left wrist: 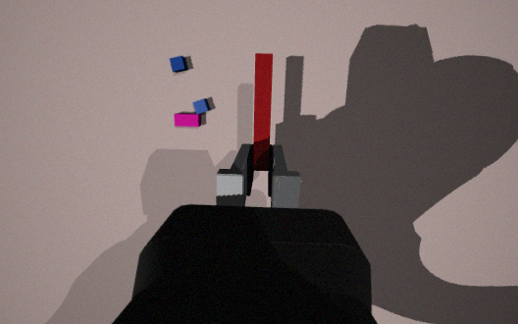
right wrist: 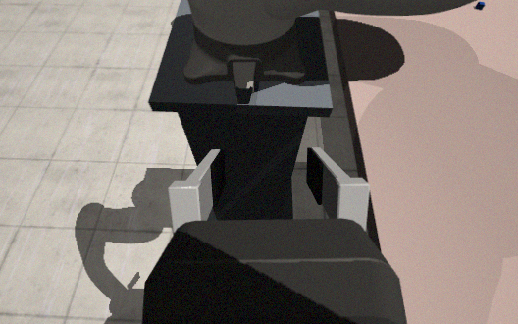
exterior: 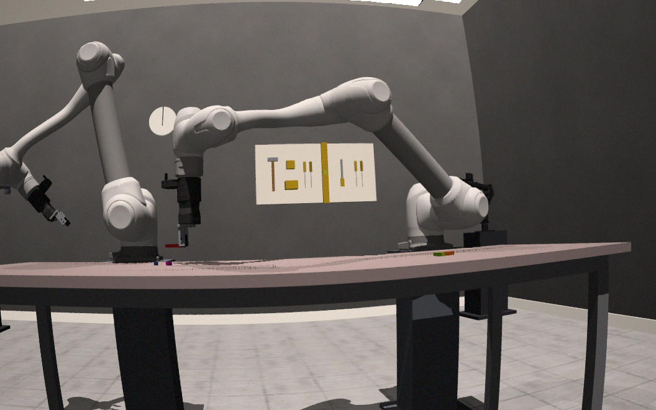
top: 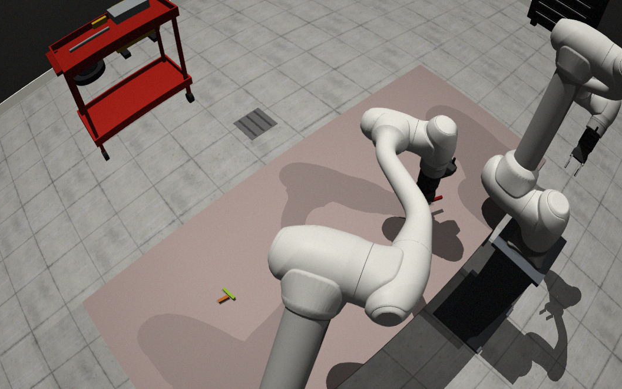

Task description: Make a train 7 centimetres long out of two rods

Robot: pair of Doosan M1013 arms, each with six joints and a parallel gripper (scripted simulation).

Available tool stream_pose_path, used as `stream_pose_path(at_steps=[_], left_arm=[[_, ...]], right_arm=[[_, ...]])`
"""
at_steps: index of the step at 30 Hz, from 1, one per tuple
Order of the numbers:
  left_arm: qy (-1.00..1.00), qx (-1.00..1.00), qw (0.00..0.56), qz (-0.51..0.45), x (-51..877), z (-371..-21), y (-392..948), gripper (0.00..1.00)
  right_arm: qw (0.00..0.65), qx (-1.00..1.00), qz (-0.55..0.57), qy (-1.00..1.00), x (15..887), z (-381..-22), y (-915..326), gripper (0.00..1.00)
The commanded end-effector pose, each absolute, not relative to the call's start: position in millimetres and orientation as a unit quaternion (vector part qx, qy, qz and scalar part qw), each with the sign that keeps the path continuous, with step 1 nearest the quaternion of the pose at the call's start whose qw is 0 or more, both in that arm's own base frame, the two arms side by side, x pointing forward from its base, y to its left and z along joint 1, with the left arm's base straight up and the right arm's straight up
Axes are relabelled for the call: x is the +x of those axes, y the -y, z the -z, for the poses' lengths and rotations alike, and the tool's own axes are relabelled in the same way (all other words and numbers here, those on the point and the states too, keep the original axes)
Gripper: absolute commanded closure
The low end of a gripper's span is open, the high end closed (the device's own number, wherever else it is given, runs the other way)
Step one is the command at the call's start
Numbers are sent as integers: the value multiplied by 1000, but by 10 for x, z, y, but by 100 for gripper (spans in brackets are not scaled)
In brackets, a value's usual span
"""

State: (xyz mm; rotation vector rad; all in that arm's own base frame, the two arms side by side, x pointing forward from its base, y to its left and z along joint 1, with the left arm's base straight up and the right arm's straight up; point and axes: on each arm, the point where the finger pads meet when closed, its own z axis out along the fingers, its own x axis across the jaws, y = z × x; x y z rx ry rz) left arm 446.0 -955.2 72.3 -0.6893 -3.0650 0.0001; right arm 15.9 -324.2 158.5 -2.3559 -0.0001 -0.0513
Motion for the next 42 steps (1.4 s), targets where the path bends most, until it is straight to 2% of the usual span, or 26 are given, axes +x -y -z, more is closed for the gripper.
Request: stream_pose_path(at_steps=[1,11,42], left_arm=[[976,-219,-1,-1,4462,-622,9555,76],[976,-219,-1,-1,4460,-357,9556,76],[976,-219,-1,-1,4460,-346,9556,76]], right_arm=[[382,-924,20,0,160,-1588,3244,0],[382,-924,20,0,160,-1588,3244,0],[382,-924,20,0,160,-1588,3244,0]])
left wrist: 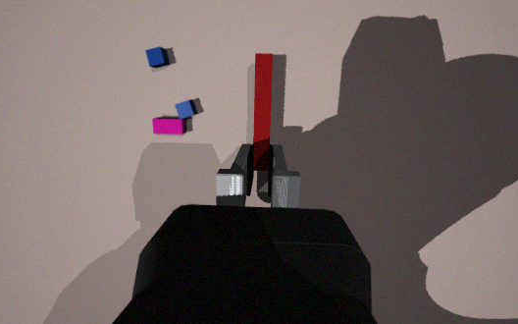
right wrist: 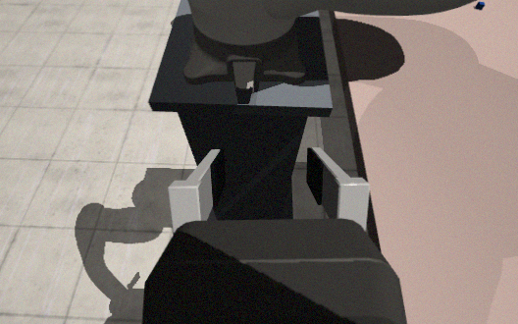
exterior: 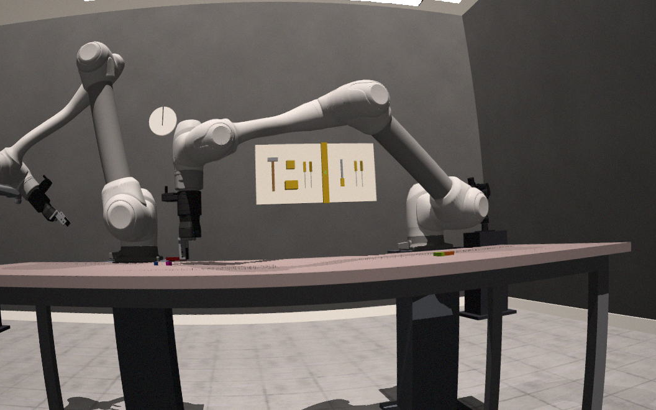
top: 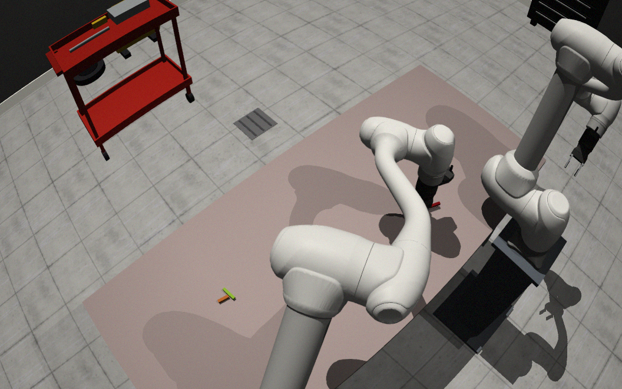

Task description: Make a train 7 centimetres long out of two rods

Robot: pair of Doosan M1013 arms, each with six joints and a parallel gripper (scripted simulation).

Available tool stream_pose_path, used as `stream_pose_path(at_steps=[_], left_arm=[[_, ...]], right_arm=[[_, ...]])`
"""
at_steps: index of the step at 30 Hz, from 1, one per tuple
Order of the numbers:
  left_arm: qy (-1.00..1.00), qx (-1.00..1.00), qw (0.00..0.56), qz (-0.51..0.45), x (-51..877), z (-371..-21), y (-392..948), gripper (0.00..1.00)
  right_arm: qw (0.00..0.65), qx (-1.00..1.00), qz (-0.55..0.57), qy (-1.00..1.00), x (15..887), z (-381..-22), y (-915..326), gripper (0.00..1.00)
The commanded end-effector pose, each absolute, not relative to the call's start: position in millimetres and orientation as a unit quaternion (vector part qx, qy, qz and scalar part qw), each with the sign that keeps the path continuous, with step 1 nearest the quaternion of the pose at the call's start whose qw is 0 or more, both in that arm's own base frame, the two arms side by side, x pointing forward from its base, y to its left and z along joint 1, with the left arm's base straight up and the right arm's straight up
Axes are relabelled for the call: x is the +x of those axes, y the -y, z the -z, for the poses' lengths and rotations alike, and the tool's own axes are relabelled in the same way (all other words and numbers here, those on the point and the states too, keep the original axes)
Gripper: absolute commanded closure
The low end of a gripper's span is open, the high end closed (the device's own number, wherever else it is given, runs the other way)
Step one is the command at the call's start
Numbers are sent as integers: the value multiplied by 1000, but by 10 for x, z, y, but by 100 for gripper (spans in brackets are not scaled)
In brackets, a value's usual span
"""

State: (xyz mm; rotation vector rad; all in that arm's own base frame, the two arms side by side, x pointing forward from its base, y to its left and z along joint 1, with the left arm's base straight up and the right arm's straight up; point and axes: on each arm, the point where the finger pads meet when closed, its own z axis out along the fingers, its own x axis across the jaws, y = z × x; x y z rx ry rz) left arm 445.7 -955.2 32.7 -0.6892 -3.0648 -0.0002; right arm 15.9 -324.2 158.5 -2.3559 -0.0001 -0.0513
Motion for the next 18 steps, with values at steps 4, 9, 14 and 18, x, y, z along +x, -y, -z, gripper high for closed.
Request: stream_pose_path(at_steps=[4,9,14,18], left_arm=[[976,-219,-1,-1,4460,-346,9556,76],[976,-219,-1,-1,4460,-346,9556,76],[976,-219,-1,-1,4460,-338,9556,76],[976,-219,-1,-1,4460,-314,9556,76]], right_arm=[[382,-924,20,0,160,-1588,3244,0],[382,-924,20,0,160,-1588,3244,0],[382,-924,20,0,160,-1588,3244,0],[382,-924,20,0,160,-1588,3244,0]])
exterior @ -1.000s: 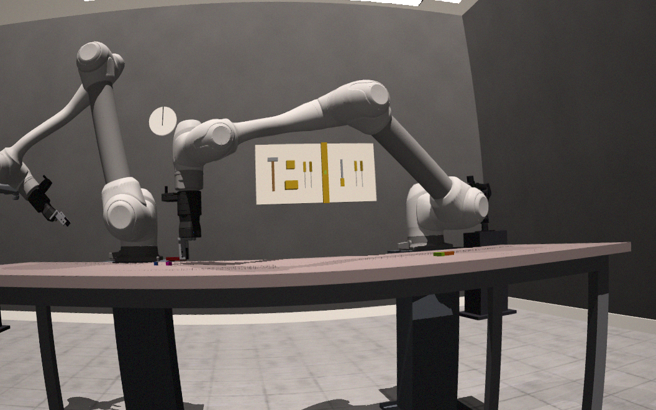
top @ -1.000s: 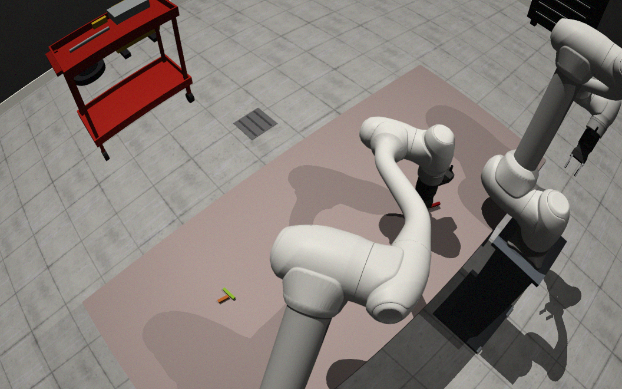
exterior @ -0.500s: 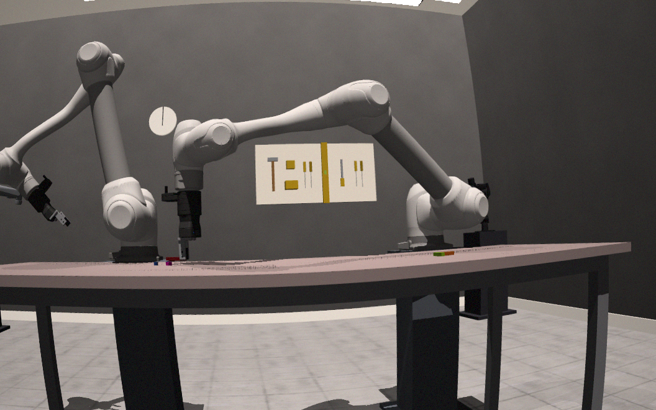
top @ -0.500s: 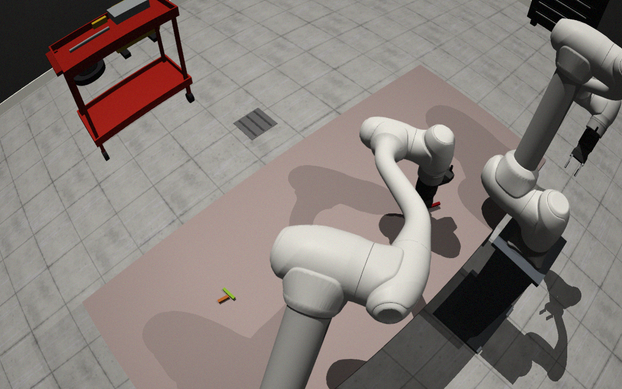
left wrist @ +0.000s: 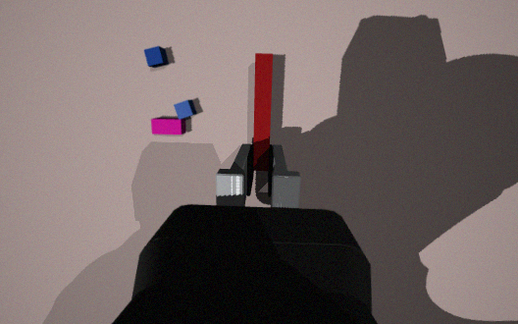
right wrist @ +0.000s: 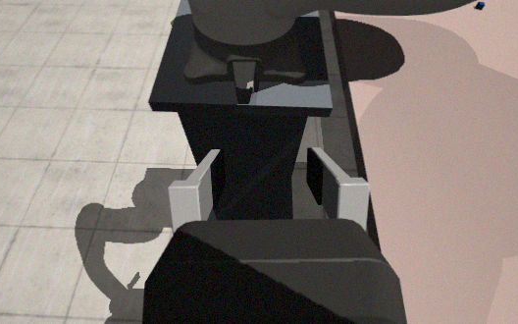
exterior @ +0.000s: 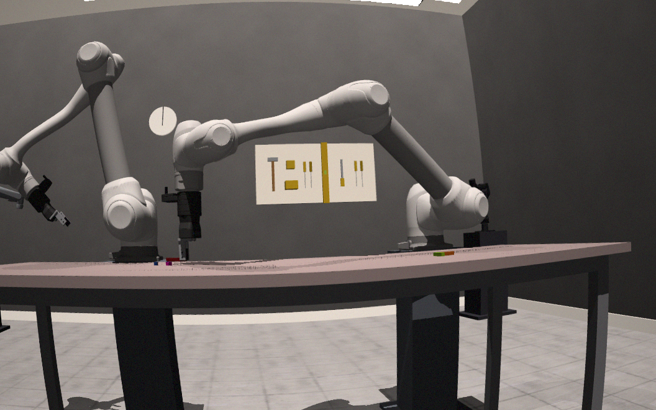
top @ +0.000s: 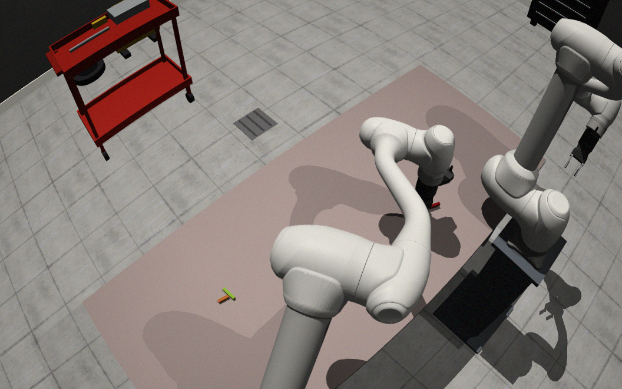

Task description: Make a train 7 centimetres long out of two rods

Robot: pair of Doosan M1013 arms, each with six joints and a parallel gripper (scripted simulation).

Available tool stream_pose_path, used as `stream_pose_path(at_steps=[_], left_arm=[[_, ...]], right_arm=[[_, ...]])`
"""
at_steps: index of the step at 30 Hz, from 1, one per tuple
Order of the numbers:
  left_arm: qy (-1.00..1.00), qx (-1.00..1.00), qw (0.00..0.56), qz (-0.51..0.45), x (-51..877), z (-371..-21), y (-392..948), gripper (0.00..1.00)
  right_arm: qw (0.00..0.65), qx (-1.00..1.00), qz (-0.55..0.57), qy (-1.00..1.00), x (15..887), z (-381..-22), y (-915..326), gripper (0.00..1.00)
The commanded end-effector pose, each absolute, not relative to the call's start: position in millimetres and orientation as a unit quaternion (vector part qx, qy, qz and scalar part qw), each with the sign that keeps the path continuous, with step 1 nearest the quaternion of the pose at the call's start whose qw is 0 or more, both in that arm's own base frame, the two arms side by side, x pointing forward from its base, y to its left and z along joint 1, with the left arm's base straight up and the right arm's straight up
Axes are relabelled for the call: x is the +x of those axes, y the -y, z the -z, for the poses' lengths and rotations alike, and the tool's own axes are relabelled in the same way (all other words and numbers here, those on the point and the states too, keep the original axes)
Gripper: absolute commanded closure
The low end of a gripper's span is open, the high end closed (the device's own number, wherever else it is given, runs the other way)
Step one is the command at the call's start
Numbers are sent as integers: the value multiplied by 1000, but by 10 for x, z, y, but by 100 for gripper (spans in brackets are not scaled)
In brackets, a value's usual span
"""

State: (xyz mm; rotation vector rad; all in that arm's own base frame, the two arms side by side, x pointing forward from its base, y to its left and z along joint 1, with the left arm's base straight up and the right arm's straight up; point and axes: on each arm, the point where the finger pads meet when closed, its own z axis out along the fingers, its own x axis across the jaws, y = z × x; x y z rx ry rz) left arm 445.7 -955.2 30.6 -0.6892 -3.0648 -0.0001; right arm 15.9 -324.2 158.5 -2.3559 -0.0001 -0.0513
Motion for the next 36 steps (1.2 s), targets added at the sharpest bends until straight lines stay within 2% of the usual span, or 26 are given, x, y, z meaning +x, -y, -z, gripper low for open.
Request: stream_pose_path(at_steps=[1,36], left_arm=[[976,-219,-1,-1,4460,-306,9556,76],[976,-219,-1,-1,4460,-229,9556,76]], right_arm=[[382,-924,20,0,160,-1588,3244,0],[382,-924,20,0,160,-1588,3244,0]])
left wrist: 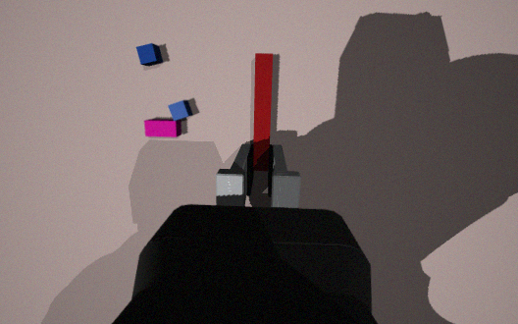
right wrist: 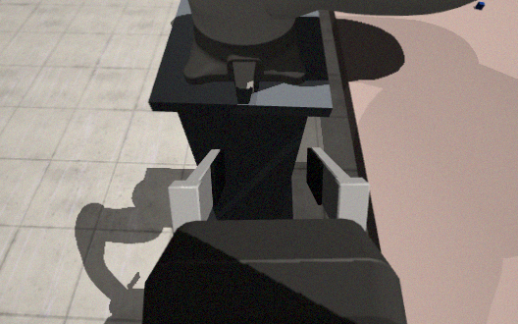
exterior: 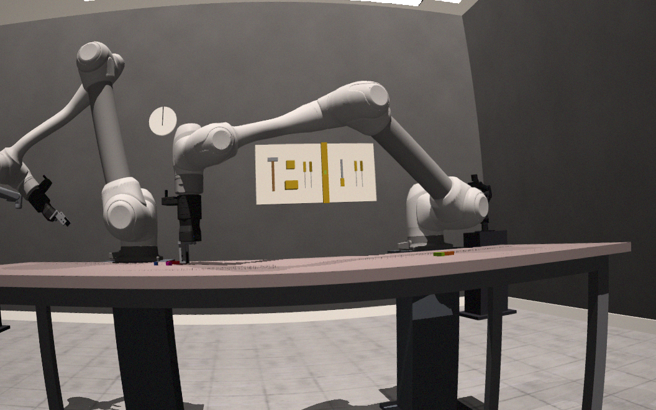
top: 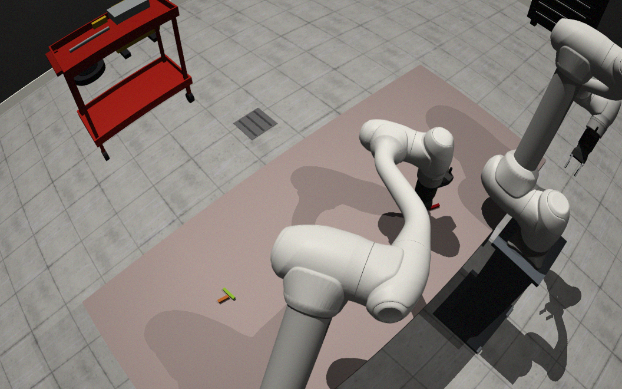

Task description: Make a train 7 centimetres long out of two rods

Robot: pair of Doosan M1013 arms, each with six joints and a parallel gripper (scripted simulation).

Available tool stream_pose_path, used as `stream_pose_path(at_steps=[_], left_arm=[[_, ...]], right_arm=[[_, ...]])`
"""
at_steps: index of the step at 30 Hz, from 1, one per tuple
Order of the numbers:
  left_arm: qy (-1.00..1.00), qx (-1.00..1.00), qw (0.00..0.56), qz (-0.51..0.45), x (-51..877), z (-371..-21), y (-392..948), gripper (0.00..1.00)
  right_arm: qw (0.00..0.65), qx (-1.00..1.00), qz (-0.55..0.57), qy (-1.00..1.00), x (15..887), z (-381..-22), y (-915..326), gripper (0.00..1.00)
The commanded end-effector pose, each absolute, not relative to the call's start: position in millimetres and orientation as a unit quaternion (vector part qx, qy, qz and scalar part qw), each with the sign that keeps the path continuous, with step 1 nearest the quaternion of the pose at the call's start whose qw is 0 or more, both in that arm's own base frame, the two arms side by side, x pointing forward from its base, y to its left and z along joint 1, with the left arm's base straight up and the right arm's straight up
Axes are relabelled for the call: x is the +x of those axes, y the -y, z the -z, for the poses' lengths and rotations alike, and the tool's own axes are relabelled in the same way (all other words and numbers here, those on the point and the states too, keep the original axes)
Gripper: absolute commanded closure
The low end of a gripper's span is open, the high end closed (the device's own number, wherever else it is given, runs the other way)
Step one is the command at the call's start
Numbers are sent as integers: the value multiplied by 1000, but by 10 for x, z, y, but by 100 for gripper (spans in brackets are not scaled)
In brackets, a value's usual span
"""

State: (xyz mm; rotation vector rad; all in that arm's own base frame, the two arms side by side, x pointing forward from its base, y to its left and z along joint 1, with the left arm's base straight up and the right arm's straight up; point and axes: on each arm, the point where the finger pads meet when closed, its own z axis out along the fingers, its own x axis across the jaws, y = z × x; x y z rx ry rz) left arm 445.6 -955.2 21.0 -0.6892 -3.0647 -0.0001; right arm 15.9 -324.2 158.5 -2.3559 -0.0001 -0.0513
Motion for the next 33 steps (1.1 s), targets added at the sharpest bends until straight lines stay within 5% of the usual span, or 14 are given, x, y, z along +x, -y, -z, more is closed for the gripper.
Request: stream_pose_path(at_steps=[1,15,33], left_arm=[[976,-219,-1,-1,4460,-229,9556,76],[976,-219,-1,-1,4460,-229,9556,76],[976,-219,-1,-1,4460,-229,9556,46]], right_arm=[[382,-924,20,0,160,-1588,3244,0],[382,-924,20,0,160,-1588,3244,0],[382,-924,20,0,160,-1588,3244,0]])
